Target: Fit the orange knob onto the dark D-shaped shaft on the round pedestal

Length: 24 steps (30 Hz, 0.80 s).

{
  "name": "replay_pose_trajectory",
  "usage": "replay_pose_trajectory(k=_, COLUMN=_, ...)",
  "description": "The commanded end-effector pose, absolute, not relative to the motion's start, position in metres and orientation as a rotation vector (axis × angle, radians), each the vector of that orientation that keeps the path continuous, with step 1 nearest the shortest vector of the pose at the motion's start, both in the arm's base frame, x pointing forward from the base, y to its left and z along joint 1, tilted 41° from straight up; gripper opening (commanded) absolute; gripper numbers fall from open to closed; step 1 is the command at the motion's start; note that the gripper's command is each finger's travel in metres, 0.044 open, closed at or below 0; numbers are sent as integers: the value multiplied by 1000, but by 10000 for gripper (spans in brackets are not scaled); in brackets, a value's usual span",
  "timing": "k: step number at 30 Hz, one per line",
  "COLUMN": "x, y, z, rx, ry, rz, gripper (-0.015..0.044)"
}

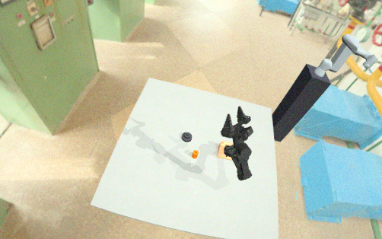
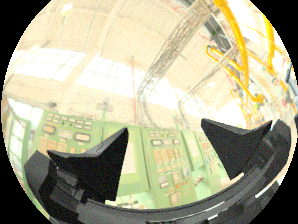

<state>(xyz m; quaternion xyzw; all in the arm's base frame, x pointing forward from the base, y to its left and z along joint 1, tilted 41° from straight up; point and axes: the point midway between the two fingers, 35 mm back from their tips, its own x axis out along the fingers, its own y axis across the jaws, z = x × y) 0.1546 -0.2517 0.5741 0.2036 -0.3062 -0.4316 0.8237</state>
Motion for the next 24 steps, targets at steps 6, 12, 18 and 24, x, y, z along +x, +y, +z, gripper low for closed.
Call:
replay_pose_trajectory(k=6, x=244, y=-266, z=453, rx=441, ry=-72, rz=-817, gripper=440)
replay_pose_trajectory(k=12, x=287, y=-241, z=365, rx=428, ry=308, rz=-648, gripper=440)
replay_pose_trajectory(k=18, x=310, y=-190, z=284, rx=411, ry=659, rz=-404, gripper=440)
replay_pose_trajectory(k=24, x=308, y=-125, z=214, rx=406, ry=980, rz=-102, gripper=440)
